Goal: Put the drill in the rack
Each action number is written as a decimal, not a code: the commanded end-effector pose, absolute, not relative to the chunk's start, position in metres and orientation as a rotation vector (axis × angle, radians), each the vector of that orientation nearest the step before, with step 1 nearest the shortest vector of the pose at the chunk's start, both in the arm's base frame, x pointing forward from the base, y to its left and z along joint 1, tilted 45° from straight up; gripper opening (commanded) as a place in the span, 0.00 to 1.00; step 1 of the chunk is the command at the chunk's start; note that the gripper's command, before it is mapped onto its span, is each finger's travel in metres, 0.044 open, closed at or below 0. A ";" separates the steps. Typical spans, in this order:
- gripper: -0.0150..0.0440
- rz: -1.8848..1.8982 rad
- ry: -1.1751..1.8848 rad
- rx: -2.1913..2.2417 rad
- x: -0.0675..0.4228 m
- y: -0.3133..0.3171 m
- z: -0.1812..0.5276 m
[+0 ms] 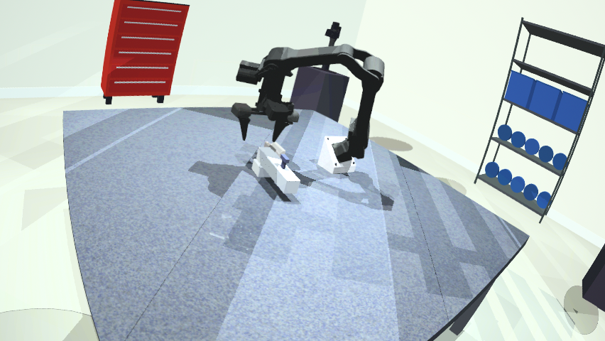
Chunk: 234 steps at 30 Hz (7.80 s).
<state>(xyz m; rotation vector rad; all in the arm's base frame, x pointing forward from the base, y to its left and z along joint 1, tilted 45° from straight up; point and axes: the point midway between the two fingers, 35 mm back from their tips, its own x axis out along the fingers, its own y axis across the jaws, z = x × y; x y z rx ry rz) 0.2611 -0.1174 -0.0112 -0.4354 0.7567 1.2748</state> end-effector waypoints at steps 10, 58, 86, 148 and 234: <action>1.00 1.284 0.751 -0.441 0.259 -0.116 -0.013; 1.00 1.284 0.751 -0.441 0.259 -0.116 -0.013; 1.00 1.284 0.751 -0.441 0.259 -0.116 -0.013; 0.69 1.283 0.745 -0.448 0.279 -0.048 -0.014; 0.25 1.283 0.745 -0.448 0.279 -0.048 -0.014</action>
